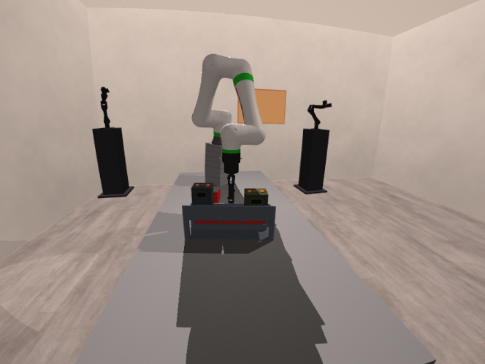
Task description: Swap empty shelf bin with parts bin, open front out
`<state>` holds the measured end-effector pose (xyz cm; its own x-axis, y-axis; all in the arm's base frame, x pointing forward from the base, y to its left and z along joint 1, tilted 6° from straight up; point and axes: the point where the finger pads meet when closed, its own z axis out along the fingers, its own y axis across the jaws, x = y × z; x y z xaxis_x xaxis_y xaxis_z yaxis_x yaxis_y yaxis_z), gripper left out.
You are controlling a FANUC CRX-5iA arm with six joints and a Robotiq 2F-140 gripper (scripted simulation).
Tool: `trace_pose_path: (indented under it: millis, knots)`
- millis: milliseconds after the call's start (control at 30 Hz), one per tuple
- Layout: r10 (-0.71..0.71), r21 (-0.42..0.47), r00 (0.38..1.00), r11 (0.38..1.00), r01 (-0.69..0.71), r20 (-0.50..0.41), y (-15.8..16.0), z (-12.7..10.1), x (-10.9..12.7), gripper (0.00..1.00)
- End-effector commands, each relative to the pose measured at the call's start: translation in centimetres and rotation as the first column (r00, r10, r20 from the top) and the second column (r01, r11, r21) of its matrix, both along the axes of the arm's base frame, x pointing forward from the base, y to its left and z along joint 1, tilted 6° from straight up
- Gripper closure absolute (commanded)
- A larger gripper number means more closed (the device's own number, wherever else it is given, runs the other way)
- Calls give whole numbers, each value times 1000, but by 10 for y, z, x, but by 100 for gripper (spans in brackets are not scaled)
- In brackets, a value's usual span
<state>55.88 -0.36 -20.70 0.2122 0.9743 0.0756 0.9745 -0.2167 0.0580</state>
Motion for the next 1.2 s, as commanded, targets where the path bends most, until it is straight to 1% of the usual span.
trace_pose_path:
  millis: [0, 967, 1000, 1167]
  knots:
    - [0, 0, 1000, 1000, 0, 2, 0, 0, 1, 38]
    - [0, 0, 1000, 1000, 0, 2, 0, -4, 1, 38]
    - [0, 0, 1000, 1000, 0, 2, 0, -4, 1, 90]
    - [0, 0, 1000, 1000, 0, 2, 0, -4, 1, 90]
